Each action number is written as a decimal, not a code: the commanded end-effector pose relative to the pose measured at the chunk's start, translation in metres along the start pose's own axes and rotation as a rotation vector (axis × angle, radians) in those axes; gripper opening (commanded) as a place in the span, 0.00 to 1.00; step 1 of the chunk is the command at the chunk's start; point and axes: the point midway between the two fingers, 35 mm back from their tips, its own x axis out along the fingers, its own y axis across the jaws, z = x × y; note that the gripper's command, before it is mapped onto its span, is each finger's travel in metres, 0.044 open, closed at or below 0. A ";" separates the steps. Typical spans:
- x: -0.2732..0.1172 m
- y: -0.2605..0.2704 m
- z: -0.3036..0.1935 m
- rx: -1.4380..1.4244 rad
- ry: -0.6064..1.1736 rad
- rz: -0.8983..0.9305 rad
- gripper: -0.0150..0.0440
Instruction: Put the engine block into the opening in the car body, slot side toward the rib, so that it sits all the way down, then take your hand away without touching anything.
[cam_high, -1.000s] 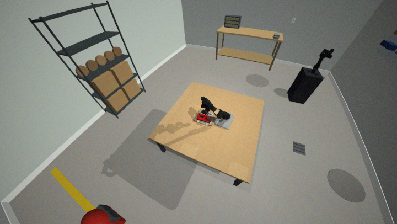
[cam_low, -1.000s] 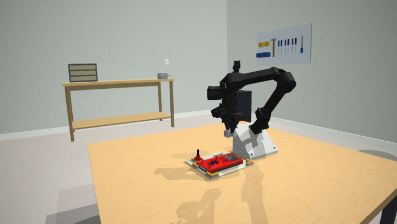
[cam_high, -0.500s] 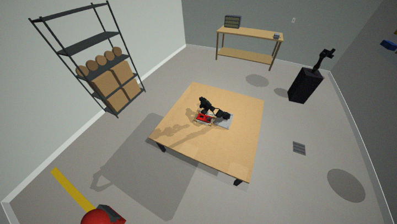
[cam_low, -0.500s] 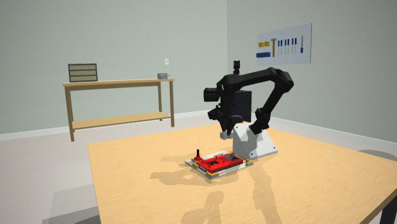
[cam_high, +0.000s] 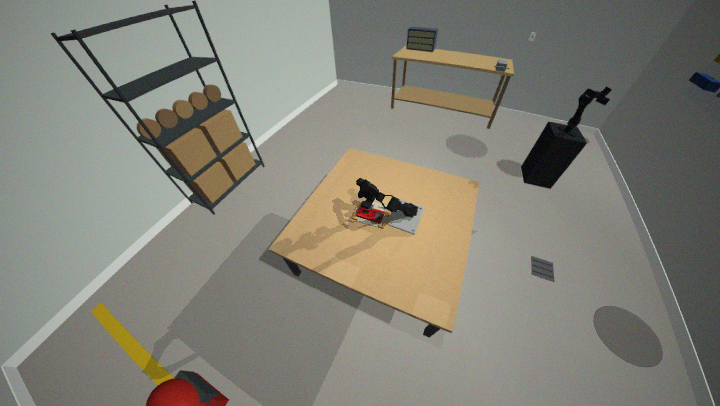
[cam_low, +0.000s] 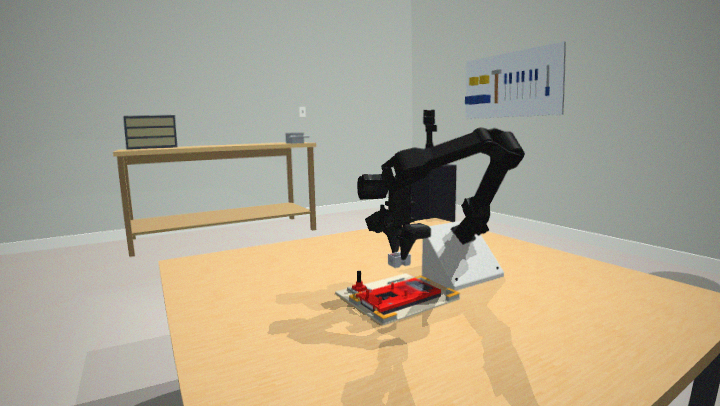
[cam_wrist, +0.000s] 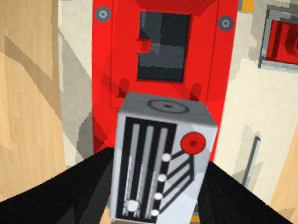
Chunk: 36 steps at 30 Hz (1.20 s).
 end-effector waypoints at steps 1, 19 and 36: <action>0.012 0.000 0.011 -0.013 0.000 0.006 0.25; 0.054 0.004 0.039 -0.079 -0.001 0.016 0.30; 0.054 0.004 0.039 -0.067 0.000 0.016 0.52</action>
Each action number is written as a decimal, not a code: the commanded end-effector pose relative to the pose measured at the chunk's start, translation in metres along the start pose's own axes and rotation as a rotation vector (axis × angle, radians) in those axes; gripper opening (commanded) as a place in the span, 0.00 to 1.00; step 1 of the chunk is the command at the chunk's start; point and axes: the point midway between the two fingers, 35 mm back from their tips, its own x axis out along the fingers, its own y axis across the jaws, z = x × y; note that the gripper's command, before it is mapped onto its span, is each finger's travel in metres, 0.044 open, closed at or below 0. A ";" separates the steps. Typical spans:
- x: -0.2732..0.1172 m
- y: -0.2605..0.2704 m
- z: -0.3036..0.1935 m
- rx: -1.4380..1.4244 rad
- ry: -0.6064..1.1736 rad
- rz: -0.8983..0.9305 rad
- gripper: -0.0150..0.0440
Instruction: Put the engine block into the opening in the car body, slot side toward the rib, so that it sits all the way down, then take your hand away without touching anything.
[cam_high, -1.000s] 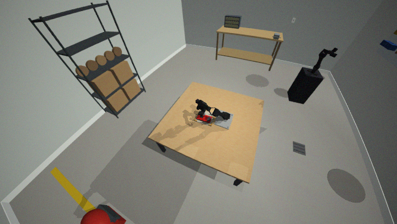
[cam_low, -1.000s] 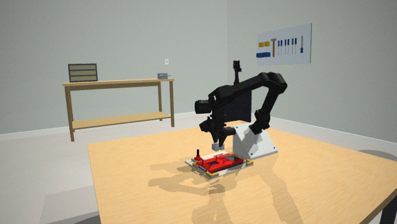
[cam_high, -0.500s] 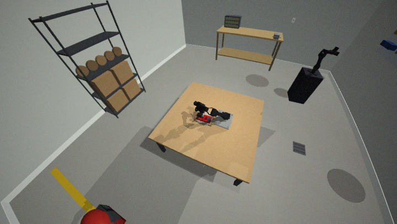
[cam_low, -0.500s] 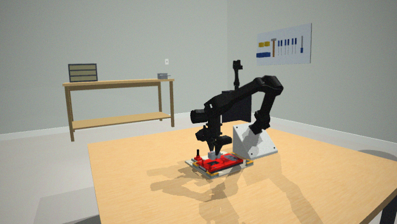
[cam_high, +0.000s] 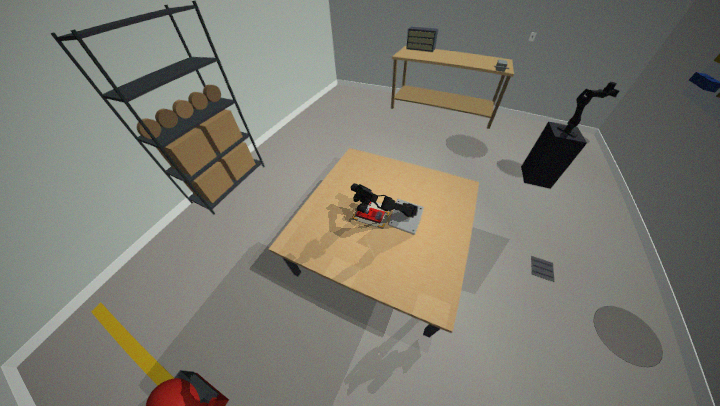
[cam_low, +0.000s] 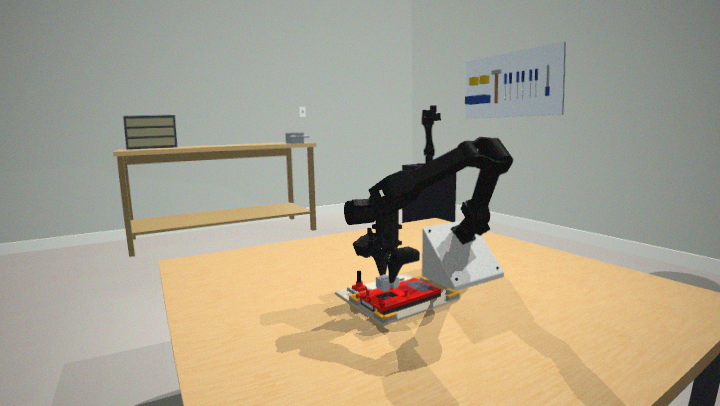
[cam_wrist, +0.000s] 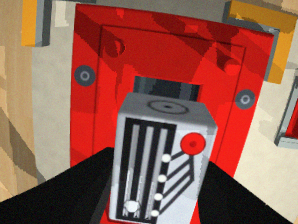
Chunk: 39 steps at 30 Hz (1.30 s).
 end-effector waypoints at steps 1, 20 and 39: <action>0.001 0.000 0.001 0.011 0.000 0.005 0.52; 0.001 0.000 0.002 -0.008 0.000 0.005 0.52; 0.004 -0.001 0.002 -0.002 0.000 0.005 0.52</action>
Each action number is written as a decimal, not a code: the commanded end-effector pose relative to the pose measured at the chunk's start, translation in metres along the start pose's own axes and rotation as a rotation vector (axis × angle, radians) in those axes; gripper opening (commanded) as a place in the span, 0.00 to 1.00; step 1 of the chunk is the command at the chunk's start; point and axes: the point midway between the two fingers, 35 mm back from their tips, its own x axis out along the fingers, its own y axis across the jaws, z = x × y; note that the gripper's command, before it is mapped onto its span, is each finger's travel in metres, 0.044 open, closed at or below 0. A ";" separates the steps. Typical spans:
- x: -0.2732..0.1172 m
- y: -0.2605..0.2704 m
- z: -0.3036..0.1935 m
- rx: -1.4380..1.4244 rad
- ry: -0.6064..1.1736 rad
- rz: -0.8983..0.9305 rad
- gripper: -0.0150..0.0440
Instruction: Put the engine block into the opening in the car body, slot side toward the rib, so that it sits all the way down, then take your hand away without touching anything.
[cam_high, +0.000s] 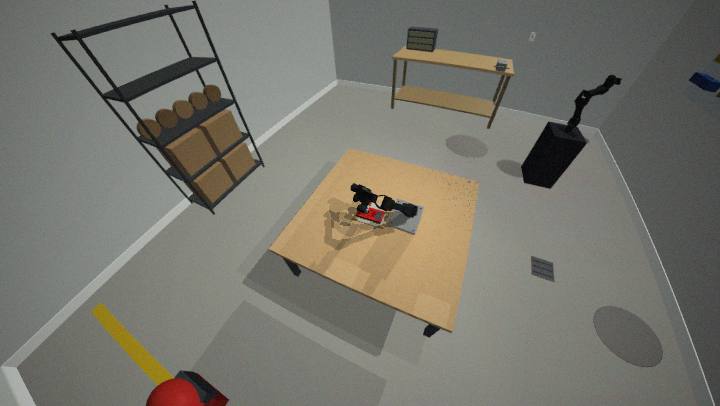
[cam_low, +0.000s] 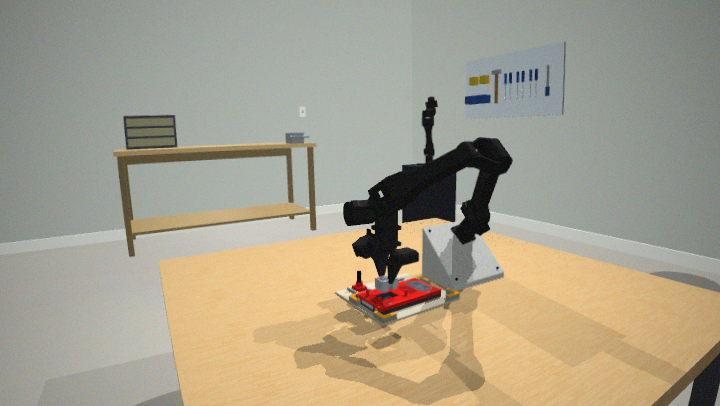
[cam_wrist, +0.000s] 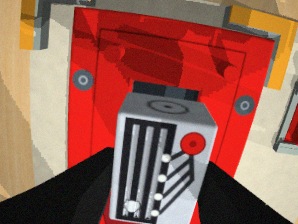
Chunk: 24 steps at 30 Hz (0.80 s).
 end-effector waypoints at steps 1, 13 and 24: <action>0.002 0.000 0.000 0.012 0.002 0.005 0.52; 0.004 0.000 -0.001 0.022 0.002 0.006 0.52; 0.005 0.000 -0.001 0.016 0.002 0.006 0.52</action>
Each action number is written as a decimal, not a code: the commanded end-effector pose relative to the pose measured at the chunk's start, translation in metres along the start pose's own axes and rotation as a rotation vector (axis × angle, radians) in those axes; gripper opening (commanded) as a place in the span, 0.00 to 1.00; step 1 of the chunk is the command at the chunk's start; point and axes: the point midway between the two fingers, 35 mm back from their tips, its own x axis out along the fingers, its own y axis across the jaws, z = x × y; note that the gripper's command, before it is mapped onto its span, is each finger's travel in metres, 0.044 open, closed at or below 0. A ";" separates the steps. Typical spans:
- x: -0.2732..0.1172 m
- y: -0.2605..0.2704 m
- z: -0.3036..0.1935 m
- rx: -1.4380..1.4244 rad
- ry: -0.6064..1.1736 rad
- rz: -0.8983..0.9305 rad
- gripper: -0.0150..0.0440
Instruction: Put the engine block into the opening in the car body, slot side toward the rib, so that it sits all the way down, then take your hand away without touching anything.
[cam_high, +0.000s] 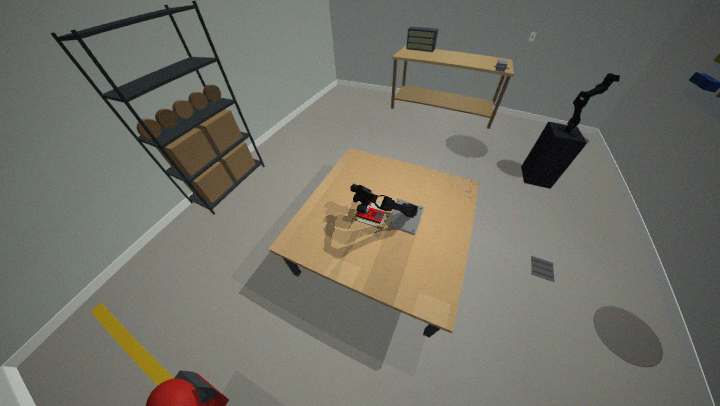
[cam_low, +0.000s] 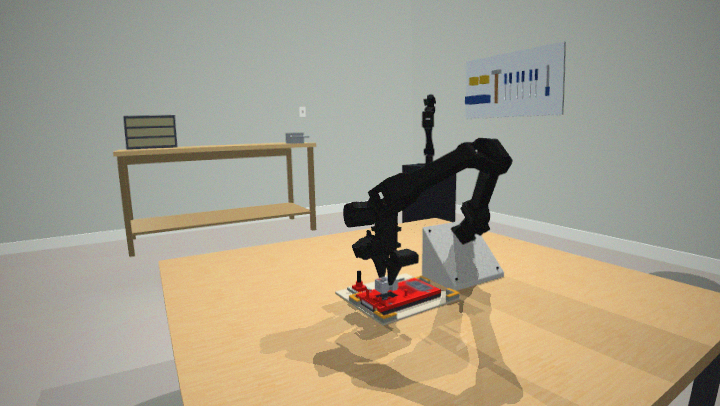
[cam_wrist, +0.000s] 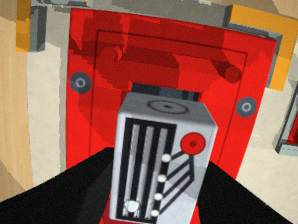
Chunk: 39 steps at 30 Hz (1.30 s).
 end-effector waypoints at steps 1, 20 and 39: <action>0.002 0.000 -0.001 0.007 0.003 0.006 0.52; 0.005 0.000 -0.001 0.010 0.003 0.006 0.52; 0.008 0.000 -0.001 0.010 0.003 0.006 0.52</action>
